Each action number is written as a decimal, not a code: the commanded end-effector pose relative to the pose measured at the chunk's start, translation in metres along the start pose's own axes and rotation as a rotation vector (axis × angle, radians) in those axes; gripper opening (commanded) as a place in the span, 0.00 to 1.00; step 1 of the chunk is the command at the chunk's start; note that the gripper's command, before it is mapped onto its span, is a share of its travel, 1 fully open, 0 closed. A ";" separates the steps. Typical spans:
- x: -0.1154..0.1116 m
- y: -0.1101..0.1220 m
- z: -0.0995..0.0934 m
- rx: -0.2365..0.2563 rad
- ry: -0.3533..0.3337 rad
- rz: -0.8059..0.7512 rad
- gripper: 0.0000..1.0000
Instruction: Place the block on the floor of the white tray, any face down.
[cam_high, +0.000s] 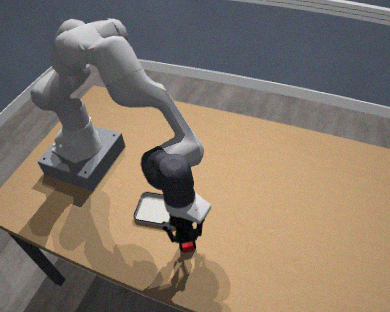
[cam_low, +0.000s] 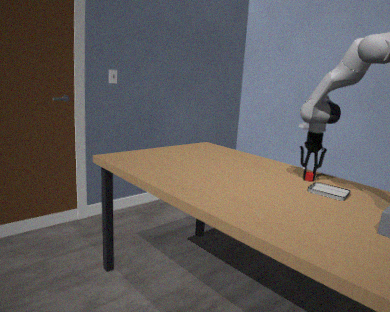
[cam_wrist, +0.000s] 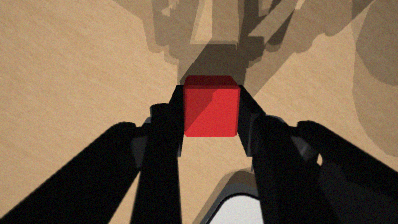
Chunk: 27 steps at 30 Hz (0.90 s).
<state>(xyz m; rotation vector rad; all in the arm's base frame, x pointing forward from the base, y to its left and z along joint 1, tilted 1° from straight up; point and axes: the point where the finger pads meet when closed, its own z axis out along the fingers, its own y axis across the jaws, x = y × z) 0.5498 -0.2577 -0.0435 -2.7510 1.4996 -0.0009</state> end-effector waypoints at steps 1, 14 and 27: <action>0.002 -0.001 -0.001 0.002 0.004 -0.006 0.10; 0.002 -0.001 -0.013 0.002 0.004 -0.006 0.10; 0.001 -0.001 -0.047 0.002 0.004 -0.006 0.10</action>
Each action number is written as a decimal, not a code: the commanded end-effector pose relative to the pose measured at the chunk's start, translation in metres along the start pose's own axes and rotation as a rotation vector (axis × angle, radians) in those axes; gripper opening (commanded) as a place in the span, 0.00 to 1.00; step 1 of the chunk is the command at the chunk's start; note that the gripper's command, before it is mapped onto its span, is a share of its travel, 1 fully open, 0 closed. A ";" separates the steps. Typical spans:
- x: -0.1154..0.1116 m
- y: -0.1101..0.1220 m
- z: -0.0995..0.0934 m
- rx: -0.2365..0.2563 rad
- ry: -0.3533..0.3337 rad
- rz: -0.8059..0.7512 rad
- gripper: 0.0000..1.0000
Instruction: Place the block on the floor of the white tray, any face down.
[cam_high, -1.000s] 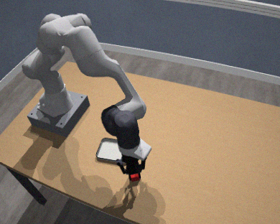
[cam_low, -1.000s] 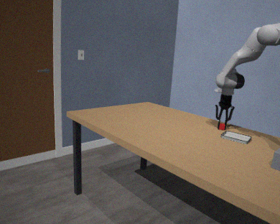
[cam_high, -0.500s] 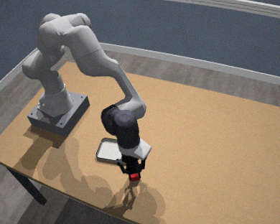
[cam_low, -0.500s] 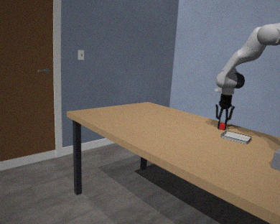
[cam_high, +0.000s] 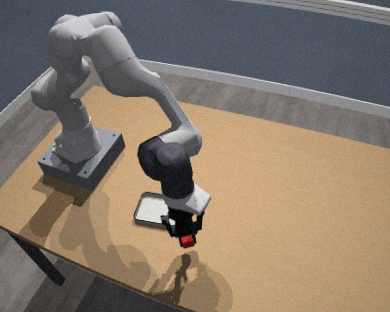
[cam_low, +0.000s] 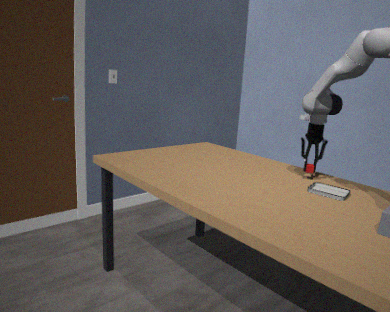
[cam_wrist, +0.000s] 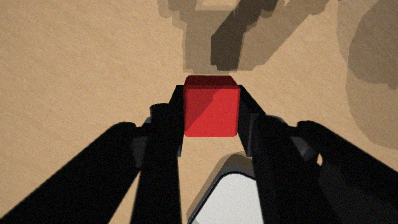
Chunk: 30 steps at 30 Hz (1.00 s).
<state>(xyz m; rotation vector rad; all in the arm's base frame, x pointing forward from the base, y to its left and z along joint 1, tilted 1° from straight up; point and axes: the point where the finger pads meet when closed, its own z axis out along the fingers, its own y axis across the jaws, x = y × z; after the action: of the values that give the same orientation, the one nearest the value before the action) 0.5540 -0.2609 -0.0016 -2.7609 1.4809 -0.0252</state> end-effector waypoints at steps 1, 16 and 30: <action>-0.003 0.001 -0.008 -0.006 -0.009 0.007 0.10; -0.003 0.001 -0.022 -0.006 -0.009 0.007 0.10; -0.005 0.002 -0.022 -0.006 -0.009 0.007 0.10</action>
<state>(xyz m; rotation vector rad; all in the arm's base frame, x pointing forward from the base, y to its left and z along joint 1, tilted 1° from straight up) 0.5499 -0.2588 0.0188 -2.7610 1.4837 -0.0062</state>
